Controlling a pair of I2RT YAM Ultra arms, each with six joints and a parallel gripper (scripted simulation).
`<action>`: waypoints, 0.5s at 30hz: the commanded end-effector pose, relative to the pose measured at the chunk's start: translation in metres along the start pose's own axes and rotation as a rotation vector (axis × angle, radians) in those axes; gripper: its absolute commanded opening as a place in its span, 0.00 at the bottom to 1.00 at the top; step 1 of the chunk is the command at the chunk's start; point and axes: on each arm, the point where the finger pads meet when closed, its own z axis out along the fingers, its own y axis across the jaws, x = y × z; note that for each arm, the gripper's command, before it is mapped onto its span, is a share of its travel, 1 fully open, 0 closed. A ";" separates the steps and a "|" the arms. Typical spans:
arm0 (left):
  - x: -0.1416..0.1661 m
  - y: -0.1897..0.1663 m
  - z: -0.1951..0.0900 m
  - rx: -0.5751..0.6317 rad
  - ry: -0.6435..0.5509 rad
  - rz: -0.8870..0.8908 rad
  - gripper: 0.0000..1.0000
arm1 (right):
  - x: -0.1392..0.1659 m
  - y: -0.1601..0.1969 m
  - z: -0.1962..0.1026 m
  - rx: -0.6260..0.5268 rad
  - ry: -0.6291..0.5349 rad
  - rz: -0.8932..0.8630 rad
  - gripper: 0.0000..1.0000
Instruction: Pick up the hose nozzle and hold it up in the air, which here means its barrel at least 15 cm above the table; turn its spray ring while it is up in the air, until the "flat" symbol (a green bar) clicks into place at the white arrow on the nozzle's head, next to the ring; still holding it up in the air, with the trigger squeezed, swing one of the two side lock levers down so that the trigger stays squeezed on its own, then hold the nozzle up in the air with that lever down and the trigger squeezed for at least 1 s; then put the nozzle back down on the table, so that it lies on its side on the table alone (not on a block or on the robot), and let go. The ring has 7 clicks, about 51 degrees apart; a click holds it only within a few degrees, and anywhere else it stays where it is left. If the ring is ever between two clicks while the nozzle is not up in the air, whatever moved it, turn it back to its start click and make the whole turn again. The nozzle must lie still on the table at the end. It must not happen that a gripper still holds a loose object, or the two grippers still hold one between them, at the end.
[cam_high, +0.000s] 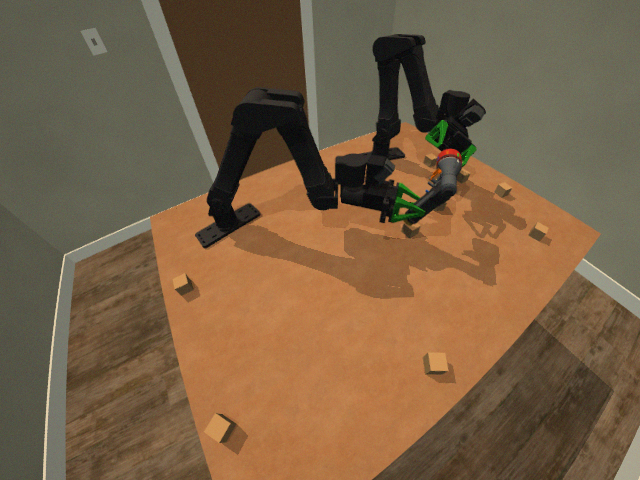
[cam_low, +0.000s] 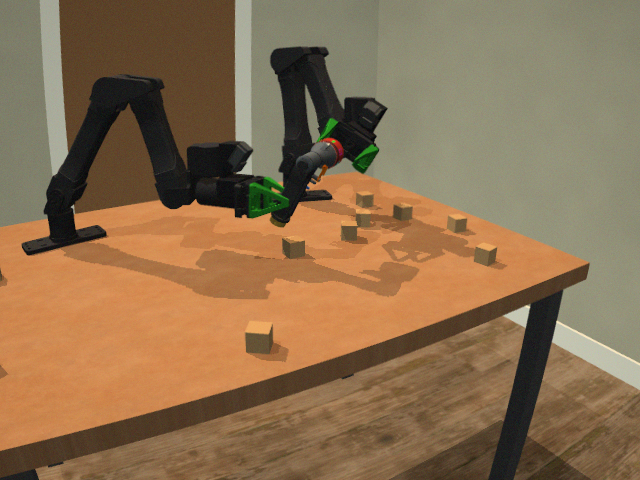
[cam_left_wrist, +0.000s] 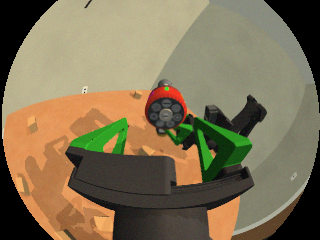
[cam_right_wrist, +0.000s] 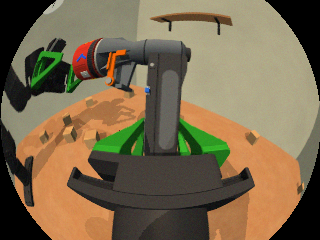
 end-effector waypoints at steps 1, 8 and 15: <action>-0.006 -0.011 -0.005 0.031 -0.004 0.039 0.86 | -0.073 -0.003 0.009 0.013 -0.196 0.068 0.36; 0.000 -0.010 -0.025 0.026 0.002 0.025 0.86 | -0.073 -0.003 0.009 0.013 -0.196 0.068 0.36; -0.006 -0.010 -0.034 0.031 0.001 0.044 0.86 | -0.073 -0.003 0.009 0.013 -0.196 0.068 0.36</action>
